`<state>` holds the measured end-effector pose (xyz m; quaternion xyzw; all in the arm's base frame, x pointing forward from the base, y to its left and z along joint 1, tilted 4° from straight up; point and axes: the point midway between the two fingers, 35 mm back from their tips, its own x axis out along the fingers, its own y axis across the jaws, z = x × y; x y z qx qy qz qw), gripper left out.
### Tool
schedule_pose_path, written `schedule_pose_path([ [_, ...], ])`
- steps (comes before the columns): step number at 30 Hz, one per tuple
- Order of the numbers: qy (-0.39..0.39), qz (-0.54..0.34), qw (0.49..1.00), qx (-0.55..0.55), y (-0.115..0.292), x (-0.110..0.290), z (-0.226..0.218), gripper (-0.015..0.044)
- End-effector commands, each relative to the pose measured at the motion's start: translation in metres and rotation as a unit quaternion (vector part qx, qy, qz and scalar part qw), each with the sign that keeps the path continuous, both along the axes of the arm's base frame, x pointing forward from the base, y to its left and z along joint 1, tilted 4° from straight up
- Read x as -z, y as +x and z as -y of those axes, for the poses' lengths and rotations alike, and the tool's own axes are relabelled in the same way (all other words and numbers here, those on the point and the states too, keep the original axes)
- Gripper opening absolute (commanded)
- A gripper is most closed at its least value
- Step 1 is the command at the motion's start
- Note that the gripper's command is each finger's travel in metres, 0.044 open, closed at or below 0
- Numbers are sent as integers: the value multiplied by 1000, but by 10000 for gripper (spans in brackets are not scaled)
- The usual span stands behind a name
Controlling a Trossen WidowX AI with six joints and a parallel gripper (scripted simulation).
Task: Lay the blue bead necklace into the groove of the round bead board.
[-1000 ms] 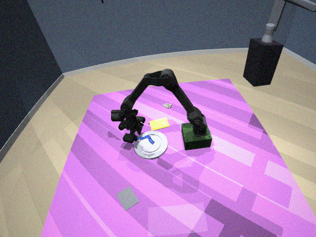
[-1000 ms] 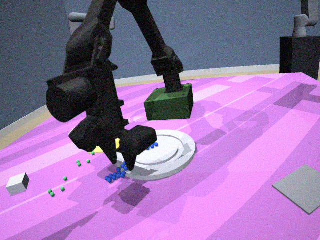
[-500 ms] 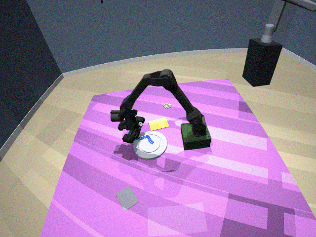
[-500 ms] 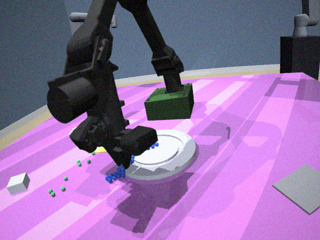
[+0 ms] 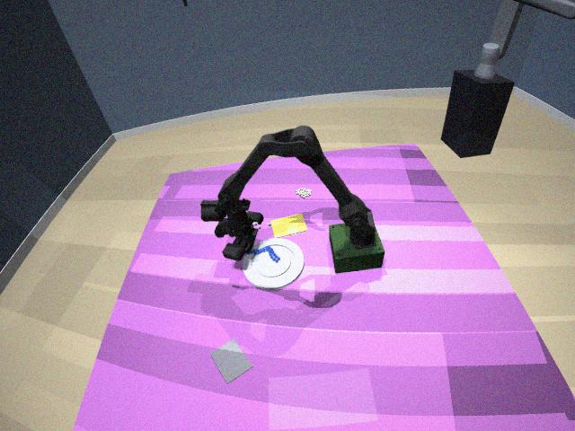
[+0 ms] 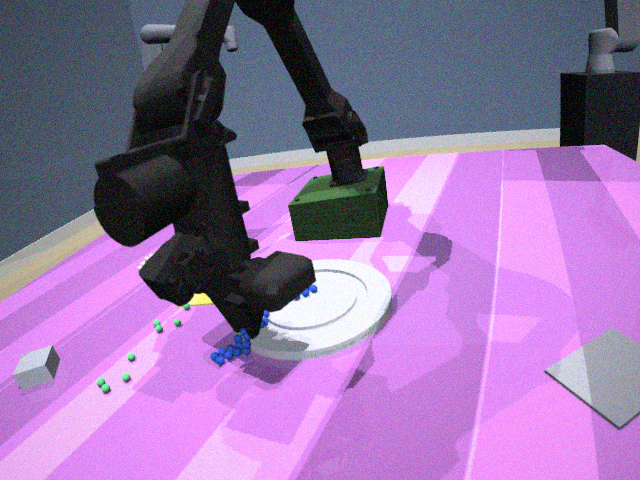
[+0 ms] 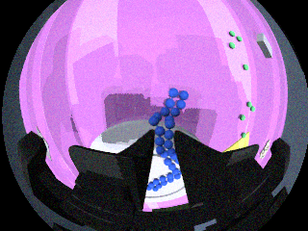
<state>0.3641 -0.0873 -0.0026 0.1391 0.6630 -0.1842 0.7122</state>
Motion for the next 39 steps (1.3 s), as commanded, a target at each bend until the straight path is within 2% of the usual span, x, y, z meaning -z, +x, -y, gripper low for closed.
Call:
schedule_pose_path([
  [1, 0, 0, 1000, 0, 0, 0, 0, 0],
  [28, 0, 0, 1000, 0, 0, -1, 0, 0],
  [39, 0, -2, 1000, -2, -2, -25, -2, 0],
])
